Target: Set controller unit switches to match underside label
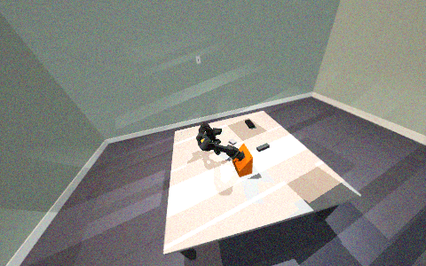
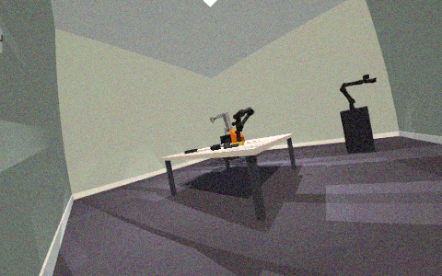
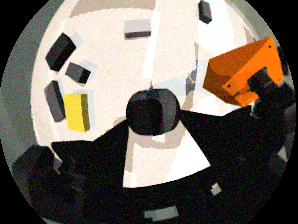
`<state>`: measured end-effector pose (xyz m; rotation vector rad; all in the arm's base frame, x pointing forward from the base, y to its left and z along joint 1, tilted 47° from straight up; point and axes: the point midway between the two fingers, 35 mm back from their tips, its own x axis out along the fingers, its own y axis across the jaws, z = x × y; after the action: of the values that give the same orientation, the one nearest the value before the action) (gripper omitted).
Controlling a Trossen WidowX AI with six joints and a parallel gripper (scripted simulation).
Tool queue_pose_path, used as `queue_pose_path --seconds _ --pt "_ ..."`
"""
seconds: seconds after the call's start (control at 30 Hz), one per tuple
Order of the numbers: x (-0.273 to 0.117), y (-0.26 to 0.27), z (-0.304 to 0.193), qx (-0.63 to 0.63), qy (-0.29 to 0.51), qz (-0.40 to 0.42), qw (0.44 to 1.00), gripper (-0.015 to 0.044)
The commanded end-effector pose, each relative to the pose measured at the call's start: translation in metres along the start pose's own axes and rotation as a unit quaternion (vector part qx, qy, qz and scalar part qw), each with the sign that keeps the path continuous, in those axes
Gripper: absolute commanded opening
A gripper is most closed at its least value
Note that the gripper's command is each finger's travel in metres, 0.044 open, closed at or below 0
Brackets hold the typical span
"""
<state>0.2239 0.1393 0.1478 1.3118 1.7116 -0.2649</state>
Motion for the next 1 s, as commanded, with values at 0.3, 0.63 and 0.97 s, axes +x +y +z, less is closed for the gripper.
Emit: queue_pose_path --seconds 0.3,0.63,0.97 --pt "0.004 -0.001 -0.015 -0.001 0.027 -0.006 1.0 0.0338" --pt "0.004 -0.001 -0.022 -0.001 0.039 -0.006 0.999 0.0338" --pt "0.005 -0.001 -0.03 -0.001 0.052 -0.006 0.999 0.0338"
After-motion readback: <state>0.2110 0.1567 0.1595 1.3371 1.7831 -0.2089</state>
